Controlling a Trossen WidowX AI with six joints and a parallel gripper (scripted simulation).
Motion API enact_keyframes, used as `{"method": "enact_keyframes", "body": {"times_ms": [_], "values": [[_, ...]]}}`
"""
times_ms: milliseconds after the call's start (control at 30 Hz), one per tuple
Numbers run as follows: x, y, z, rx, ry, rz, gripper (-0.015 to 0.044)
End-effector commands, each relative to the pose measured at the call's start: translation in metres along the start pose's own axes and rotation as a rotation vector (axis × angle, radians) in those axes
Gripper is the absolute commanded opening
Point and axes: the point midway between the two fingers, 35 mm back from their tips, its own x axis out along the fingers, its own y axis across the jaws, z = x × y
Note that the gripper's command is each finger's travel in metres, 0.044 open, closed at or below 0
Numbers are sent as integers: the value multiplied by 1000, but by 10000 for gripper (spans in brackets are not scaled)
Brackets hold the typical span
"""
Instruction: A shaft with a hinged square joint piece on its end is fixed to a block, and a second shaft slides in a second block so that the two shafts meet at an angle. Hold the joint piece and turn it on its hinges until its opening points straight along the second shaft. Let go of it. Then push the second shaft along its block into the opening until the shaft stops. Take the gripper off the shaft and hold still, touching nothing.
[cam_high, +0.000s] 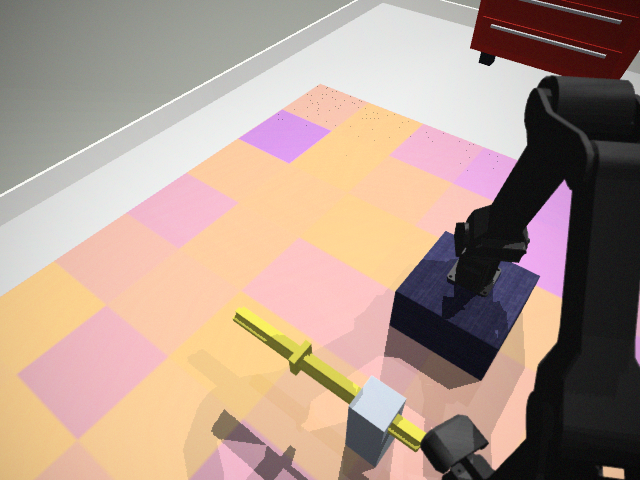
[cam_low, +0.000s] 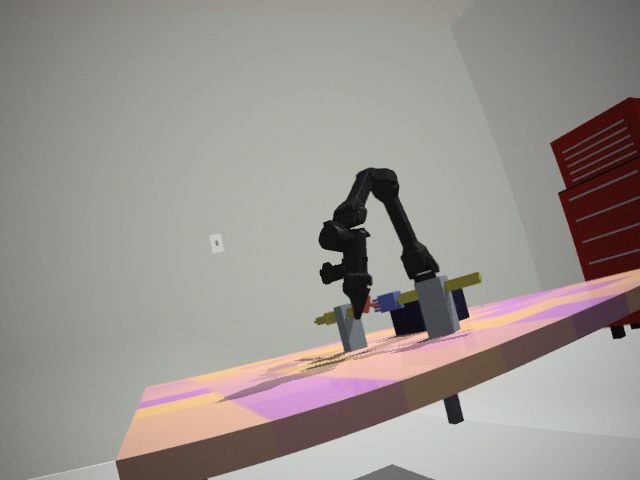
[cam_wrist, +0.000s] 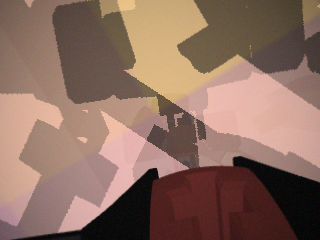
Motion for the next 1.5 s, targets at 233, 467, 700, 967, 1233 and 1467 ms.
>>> {"method": "enact_keyframes", "body": {"times_ms": [233,467,700,967,1233,1467], "values": [[0,-1,1,-3,-3,-3,182],[0,-1,1,-3,-3,-3,182],[0,-1,1,-3,-3,-3,182],[0,-1,1,-3,-3,-3,182],[0,-1,1,-3,-3,-3,182],[0,0,0,0,0,0,147]]}}
